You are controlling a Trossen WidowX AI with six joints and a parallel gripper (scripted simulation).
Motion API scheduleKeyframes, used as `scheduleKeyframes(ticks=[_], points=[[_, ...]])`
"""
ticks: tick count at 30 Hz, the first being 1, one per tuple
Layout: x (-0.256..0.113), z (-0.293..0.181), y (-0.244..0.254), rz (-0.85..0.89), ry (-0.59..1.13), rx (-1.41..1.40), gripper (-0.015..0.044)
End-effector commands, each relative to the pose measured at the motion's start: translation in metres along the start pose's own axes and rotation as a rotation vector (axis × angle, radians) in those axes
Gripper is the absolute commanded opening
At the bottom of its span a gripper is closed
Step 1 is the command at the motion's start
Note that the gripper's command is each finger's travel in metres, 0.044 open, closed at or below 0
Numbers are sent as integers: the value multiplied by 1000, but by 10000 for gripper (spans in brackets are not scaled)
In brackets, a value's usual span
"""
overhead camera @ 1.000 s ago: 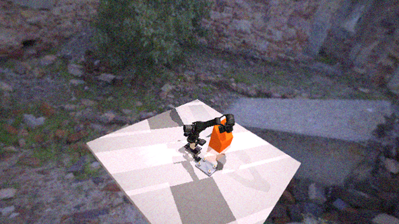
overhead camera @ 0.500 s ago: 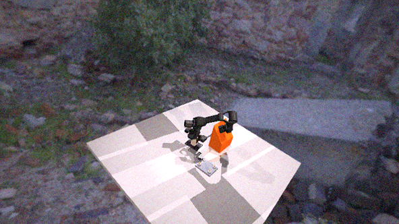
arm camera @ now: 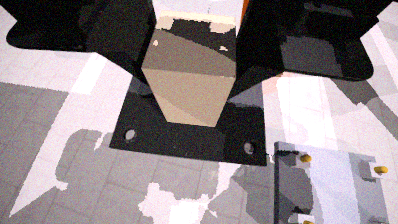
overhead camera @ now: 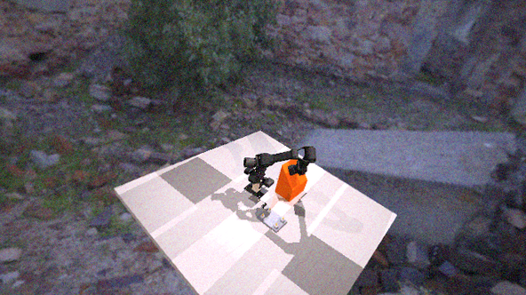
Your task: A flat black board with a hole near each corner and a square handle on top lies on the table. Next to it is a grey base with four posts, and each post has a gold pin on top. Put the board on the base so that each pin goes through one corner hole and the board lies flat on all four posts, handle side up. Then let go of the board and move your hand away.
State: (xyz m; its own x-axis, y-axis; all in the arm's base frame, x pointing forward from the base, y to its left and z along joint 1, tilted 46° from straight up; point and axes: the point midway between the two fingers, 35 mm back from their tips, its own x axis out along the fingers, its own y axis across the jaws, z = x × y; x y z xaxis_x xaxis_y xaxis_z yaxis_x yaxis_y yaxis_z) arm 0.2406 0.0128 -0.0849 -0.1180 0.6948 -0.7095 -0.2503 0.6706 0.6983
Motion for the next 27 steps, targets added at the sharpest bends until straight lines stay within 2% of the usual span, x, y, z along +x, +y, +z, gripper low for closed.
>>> scheduleKeyframes(ticks=[1,27], points=[[-3,8,7,-9,-7,0,0],[-6,41,57,-25,-9,27,0]])
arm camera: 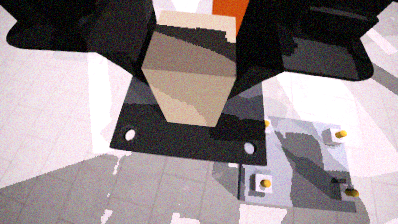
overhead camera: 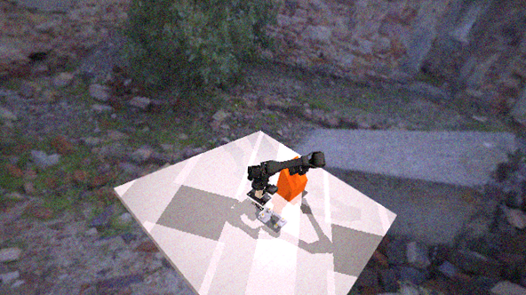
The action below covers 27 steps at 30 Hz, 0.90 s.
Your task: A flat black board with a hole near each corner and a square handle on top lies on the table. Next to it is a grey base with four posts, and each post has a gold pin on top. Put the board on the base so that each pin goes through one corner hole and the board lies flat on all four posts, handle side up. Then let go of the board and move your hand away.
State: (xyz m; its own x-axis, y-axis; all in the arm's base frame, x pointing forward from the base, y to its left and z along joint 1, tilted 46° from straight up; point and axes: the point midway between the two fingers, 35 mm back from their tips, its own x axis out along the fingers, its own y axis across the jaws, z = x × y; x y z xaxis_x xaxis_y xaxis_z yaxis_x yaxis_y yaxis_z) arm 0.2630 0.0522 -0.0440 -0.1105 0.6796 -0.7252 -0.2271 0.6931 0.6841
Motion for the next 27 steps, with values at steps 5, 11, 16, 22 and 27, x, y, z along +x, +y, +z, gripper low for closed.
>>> scheduleKeyframes(ticks=[5,11,16,22,27], points=[[-3,10,19,-2,-8,4,0],[-3,15,33,-1,-9,10,0],[-3,18,44,0,-10,14,0],[-3,22,59,4,-10,19,0],[-3,24,71,8,-11,23,0]])
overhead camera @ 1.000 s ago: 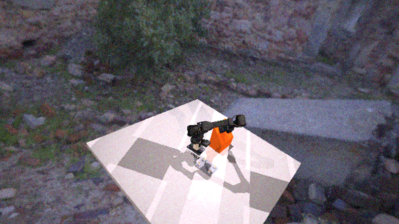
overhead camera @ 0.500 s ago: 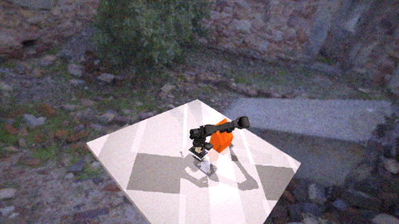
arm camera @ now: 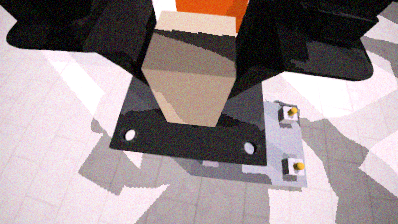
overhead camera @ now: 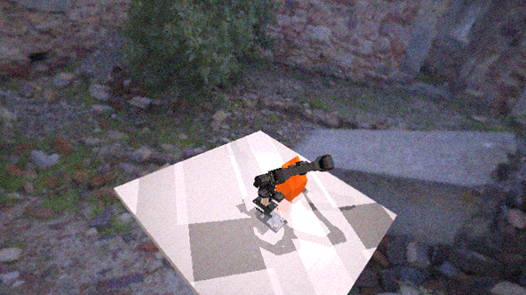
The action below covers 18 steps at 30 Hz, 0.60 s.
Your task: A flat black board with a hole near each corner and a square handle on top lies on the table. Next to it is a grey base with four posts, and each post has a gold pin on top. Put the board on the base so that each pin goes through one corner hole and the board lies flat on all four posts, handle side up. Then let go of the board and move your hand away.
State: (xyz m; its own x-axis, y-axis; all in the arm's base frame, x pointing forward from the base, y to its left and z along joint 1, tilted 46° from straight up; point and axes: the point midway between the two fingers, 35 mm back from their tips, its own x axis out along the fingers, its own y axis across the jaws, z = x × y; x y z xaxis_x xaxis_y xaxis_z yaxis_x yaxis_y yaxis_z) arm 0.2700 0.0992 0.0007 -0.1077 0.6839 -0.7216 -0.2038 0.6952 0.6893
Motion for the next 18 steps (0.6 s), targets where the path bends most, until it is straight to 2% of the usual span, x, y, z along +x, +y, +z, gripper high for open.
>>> scheduleKeyframes(ticks=[1,18], points=[[-2,3,12,4,-7,0,0],[-1,6,55,24,-4,13,0]])
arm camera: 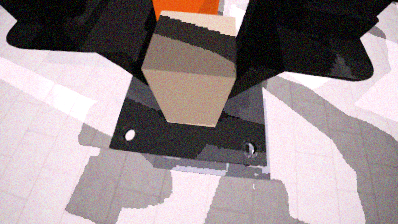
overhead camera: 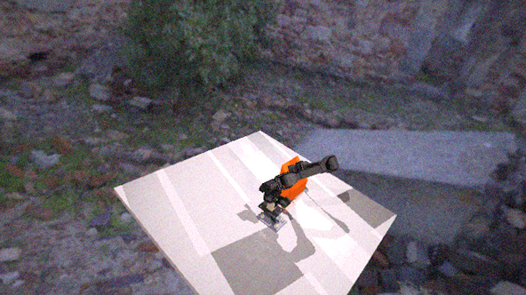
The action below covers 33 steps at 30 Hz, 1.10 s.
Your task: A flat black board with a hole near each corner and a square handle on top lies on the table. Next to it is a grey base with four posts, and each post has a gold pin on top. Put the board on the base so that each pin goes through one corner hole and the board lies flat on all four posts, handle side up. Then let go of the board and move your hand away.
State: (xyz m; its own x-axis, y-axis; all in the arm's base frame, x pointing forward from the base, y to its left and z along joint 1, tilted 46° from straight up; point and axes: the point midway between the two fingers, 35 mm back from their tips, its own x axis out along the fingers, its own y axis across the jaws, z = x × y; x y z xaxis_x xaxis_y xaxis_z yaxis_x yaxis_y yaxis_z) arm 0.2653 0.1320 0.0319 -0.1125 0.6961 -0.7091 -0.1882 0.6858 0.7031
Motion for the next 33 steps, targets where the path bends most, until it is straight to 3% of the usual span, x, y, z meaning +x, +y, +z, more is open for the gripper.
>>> scheduleKeyframes(ticks=[1,33], points=[[-2,1,13,7,-5,0,0],[11,-2,28,12,2,7,0]])
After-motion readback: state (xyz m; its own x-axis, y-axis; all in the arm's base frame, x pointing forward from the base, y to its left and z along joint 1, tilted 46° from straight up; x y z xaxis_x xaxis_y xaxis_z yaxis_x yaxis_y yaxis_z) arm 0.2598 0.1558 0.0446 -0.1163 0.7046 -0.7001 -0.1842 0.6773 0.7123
